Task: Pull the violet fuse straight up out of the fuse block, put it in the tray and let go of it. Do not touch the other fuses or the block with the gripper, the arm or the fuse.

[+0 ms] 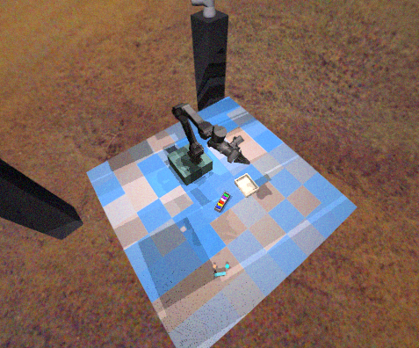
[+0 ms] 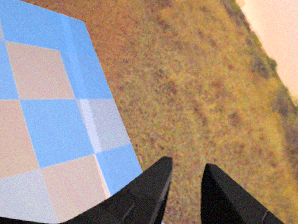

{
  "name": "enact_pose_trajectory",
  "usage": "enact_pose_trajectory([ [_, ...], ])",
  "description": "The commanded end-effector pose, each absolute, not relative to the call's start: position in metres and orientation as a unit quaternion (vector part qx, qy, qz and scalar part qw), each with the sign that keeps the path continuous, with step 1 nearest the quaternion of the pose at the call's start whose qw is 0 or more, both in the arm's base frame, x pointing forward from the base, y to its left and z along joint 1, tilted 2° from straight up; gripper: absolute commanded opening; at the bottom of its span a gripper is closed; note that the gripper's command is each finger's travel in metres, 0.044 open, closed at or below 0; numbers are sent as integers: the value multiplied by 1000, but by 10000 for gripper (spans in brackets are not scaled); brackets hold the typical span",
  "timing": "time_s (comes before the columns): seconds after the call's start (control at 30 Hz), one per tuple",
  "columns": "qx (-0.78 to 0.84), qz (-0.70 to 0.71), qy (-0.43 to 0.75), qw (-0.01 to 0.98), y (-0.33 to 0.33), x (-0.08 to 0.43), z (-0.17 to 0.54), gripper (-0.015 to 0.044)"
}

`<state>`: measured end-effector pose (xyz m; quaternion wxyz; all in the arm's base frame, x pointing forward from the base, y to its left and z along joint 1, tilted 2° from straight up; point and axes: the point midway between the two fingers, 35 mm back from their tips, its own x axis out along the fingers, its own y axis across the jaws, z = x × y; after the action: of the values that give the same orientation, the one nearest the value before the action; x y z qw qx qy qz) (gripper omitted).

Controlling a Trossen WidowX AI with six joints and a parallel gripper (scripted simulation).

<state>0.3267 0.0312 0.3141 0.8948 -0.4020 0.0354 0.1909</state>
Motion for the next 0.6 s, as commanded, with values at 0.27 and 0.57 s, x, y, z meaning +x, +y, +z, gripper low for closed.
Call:
enact_pose_trajectory([
  [0.27,-196,187,425,864,4,354,128,67],
  [0.57,-86,111,688,712,-20,301,9,67],
])
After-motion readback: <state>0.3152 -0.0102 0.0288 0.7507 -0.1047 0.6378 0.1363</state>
